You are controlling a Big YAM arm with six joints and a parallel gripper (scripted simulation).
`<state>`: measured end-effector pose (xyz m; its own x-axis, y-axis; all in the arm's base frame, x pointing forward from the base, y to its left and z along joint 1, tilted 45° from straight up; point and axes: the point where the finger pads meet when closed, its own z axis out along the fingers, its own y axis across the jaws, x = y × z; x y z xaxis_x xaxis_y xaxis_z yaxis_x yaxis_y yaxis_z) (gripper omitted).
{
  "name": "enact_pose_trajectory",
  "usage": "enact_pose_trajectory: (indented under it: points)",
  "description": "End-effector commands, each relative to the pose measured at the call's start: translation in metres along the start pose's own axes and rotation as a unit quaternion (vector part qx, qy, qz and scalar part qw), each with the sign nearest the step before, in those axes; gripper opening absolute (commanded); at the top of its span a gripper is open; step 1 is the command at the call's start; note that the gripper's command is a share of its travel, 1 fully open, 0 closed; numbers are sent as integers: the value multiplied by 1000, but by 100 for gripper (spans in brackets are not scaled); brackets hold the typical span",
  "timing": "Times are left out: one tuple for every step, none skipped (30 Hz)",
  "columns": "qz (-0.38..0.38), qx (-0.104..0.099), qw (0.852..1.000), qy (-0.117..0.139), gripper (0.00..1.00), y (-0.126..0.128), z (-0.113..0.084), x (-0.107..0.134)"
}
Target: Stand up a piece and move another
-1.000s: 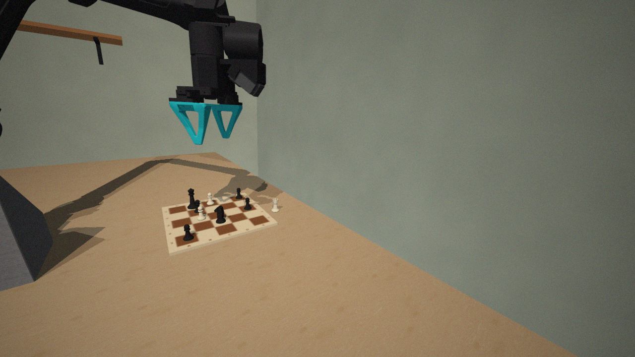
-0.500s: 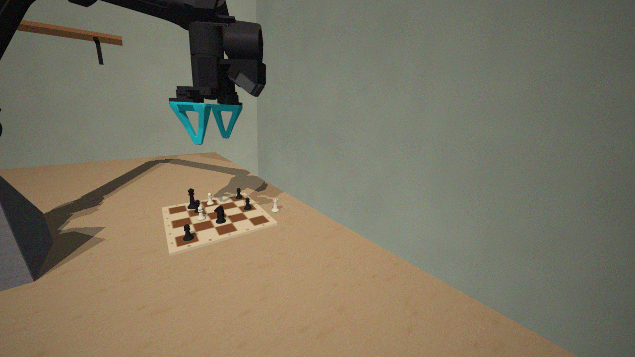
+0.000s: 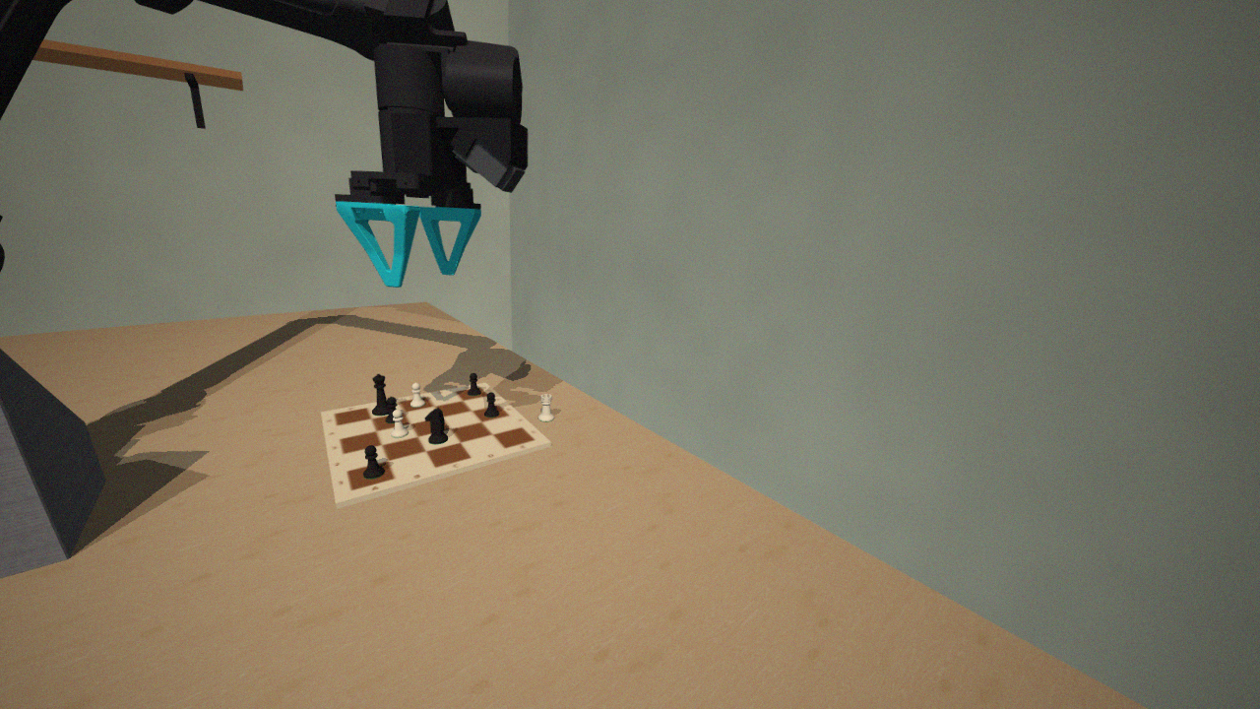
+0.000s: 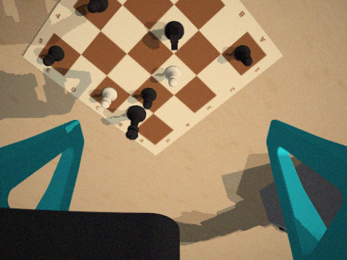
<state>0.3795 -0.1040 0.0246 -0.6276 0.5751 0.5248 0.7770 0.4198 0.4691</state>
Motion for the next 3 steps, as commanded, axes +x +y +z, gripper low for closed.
enact_pose_trajectory:
  points:
    - [-10,-5,1000,-15,100,5,-12,-14]
    - [-10,-5,1000,-15,100,5,-12,-14]
    - [-10,-5,1000,-15,100,5,-12,-14]
